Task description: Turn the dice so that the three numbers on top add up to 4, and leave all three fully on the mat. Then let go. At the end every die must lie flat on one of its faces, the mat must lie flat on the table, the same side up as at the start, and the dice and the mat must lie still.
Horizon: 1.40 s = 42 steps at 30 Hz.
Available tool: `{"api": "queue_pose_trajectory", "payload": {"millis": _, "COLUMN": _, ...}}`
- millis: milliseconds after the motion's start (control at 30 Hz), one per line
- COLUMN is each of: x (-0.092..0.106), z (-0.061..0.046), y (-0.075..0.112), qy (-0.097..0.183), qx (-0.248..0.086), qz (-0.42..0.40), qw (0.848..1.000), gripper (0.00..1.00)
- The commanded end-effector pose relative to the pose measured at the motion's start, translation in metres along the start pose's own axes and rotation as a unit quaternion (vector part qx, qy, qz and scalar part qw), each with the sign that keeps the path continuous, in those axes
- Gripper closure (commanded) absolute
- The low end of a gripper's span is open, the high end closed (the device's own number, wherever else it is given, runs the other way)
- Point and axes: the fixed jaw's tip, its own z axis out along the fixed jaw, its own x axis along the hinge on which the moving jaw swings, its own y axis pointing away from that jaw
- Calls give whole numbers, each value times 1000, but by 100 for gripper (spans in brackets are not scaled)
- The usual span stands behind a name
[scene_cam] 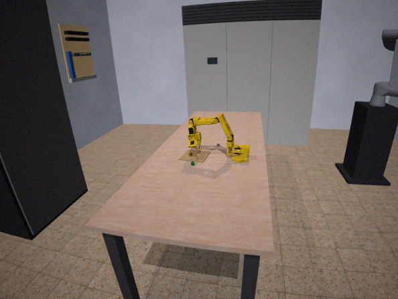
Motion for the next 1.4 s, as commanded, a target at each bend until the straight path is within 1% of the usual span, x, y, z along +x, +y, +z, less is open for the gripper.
{"api": "queue_pose_trajectory", "payload": {"millis": 0, "x": -6, "z": -8, "y": -5, "qy": 1, "qx": 19, "qz": -16, "qw": 1000, "gripper": 100}}
{"api": "queue_pose_trajectory", "payload": {"millis": 733, "x": -6, "z": -8, "y": -5, "qy": 2, "qx": 19, "qz": -18, "qw": 1000, "gripper": 100}}
{"api": "queue_pose_trajectory", "payload": {"millis": 767, "x": -6, "z": -18, "y": -11, "qy": 0, "qx": 70, "qz": 26, "qw": 997, "gripper": 100}}
{"api": "queue_pose_trajectory", "payload": {"millis": 1367, "x": -6, "z": -18, "y": -11, "qy": 0, "qx": 70, "qz": 26, "qw": 997, "gripper": 100}}
